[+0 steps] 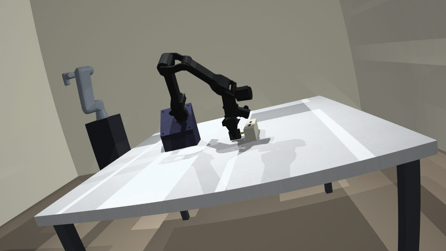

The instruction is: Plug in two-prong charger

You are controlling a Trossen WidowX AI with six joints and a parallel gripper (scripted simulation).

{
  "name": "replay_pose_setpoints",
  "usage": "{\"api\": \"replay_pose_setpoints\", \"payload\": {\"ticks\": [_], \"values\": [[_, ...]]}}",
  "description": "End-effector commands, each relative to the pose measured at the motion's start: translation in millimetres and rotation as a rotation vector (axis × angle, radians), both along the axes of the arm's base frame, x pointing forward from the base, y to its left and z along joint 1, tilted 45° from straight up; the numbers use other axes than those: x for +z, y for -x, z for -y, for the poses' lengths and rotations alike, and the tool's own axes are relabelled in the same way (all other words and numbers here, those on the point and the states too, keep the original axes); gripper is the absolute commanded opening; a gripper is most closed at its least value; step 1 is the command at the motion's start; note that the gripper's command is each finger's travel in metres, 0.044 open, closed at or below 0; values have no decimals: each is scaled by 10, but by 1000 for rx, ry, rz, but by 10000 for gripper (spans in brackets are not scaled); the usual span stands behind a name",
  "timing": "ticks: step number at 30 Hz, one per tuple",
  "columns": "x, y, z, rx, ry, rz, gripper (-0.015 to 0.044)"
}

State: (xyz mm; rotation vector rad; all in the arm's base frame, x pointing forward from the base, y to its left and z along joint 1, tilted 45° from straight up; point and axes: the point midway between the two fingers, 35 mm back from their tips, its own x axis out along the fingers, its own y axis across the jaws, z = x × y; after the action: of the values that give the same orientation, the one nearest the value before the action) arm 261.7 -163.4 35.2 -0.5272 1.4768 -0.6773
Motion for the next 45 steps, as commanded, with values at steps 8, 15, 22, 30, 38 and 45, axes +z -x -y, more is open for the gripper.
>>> {"api": "replay_pose_setpoints", "payload": {"ticks": [8, 15, 22, 30, 38, 45], "values": [[19, -21, 4, -3, 4, 5, 0], [22, -27, 5, -3, 4, 5, 0], [23, -33, 5, -3, 4, 5, 0], [24, -41, 5, -3, 4, 5, 0], [25, -49, 5, -3, 4, 5, 0], [26, -56, 5, -3, 4, 5, 0]]}}
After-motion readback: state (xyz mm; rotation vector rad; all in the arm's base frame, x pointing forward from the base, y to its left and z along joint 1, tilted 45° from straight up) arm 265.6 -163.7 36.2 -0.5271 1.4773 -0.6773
